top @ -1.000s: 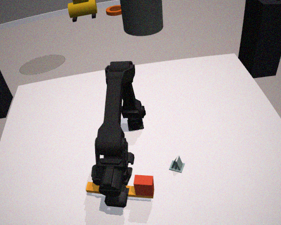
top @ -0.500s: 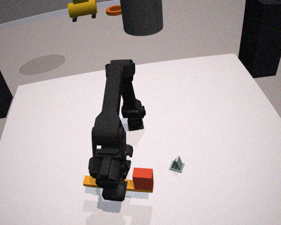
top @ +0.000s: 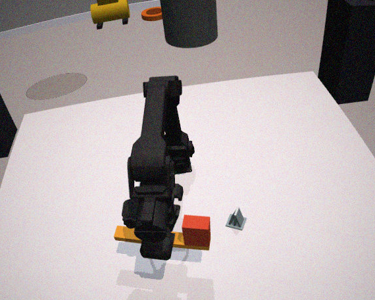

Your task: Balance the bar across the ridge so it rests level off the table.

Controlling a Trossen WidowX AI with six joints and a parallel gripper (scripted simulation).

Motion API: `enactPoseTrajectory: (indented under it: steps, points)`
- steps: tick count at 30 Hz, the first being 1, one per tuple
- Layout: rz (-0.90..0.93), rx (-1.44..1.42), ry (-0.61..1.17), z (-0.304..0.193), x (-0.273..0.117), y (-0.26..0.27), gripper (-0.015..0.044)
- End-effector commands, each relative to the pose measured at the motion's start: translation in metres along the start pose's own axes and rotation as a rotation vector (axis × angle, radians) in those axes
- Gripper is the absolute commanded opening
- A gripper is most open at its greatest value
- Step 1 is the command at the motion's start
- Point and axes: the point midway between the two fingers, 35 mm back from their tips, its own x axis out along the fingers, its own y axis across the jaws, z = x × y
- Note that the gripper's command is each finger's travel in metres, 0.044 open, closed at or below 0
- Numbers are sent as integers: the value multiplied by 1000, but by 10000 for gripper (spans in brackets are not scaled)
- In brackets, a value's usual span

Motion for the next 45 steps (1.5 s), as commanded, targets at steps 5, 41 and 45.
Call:
enactPoseTrajectory:
  steps: [5, 41, 45]
  points:
    - [-2, 35, 6, -27, -3, -17, 0]
    - [-14, 220, 14, -118, -5, -124, 0]
    - [-15, 238, 14, -124, -4, -137, 0]
